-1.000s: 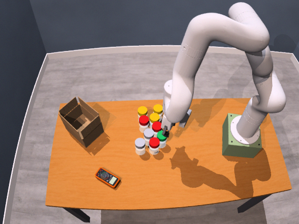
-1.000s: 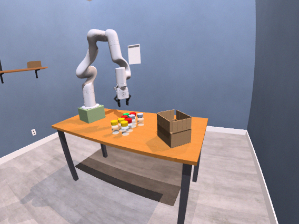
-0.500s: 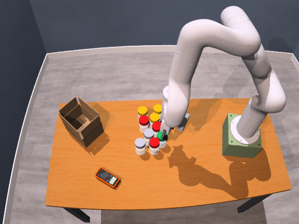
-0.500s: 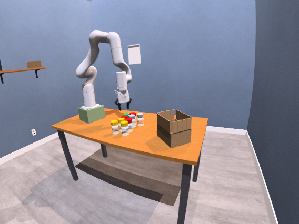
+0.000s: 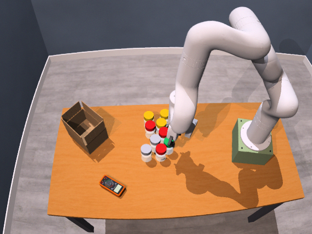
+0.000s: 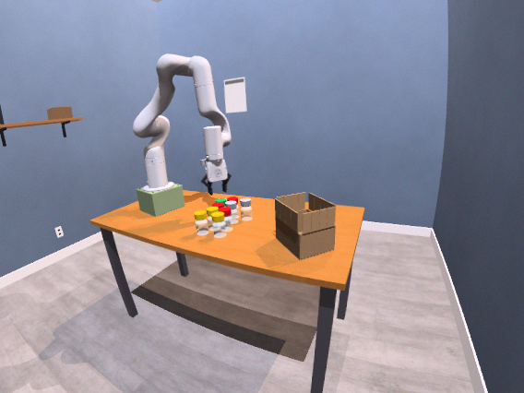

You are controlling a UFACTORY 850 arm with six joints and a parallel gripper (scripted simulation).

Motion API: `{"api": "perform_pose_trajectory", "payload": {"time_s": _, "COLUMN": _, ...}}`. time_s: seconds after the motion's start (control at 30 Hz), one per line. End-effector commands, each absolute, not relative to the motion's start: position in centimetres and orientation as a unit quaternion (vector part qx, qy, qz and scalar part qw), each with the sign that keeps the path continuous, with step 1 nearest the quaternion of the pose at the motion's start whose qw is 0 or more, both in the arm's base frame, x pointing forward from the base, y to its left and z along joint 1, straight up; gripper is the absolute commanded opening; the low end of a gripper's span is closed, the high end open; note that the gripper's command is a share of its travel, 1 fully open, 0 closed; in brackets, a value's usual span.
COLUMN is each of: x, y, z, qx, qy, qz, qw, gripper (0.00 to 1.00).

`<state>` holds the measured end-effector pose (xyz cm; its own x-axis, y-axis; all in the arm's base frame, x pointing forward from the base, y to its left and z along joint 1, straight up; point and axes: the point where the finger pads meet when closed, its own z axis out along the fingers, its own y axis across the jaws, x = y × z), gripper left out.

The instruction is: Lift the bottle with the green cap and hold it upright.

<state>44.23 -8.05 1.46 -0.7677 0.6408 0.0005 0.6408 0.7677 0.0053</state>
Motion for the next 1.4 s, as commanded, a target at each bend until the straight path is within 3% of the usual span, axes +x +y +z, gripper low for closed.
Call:
{"api": "perform_pose_trajectory", "payload": {"time_s": 0.0, "x": 44.3, "y": -8.1, "z": 1.1, "qx": 0.341, "qy": 0.94, "qz": 0.003, "qw": 0.001, "gripper": 0.79}}
{"api": "perform_pose_trajectory", "payload": {"time_s": 1.37, "x": 44.3, "y": -8.0, "z": -7.2, "qx": 0.341, "qy": 0.94, "qz": 0.003, "qw": 0.001, "gripper": 0.79}}
